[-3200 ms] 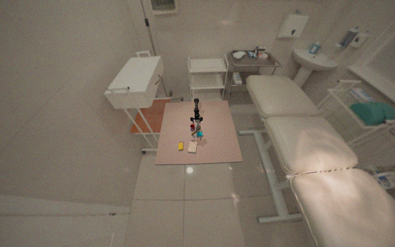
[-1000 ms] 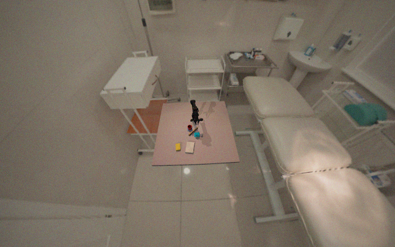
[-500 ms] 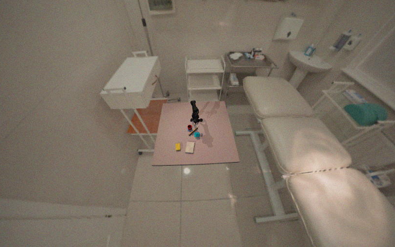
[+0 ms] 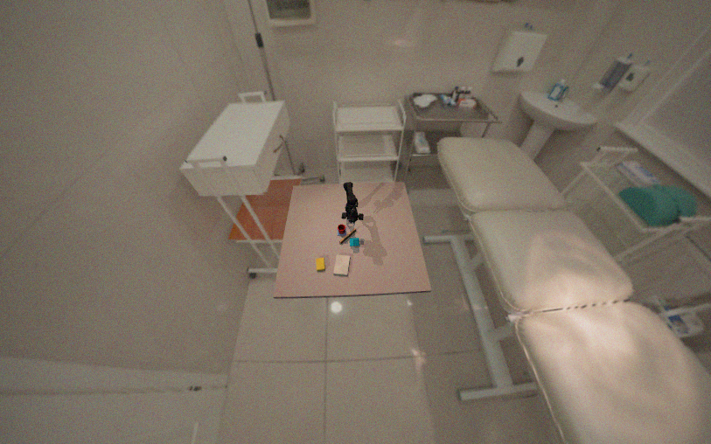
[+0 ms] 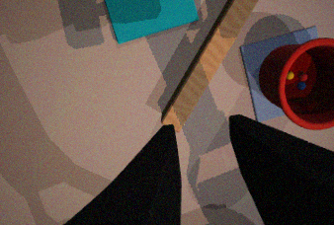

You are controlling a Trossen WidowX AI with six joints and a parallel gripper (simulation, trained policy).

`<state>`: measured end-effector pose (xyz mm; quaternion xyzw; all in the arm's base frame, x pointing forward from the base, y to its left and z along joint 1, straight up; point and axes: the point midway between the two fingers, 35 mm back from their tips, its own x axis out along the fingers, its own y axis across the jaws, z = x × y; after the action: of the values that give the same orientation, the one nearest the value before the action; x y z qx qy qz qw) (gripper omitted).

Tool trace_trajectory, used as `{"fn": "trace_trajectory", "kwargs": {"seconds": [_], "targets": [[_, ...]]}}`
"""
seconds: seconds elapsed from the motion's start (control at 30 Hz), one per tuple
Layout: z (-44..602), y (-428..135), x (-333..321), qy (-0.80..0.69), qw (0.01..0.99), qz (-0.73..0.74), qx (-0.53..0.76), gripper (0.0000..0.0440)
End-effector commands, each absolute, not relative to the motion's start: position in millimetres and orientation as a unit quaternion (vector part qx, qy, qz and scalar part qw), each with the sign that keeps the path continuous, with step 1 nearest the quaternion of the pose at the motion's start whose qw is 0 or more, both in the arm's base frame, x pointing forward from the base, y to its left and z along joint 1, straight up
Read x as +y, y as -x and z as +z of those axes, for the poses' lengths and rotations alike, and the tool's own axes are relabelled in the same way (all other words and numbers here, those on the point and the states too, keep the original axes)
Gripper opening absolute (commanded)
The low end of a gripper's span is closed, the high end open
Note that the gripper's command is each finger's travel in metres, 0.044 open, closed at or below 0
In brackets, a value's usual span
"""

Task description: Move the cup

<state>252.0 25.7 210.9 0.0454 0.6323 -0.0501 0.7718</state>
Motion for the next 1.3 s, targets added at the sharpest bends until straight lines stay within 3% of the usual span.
{"fn": "trace_trajectory", "kwargs": {"seconds": [0.0, 1.27], "targets": [[206, -250, 21, -0.035, 0.753, -0.055, 0.654, 0.0100], [146, -235, -23, -0.020, 0.668, -0.086, 0.739, 0.0157]]}}
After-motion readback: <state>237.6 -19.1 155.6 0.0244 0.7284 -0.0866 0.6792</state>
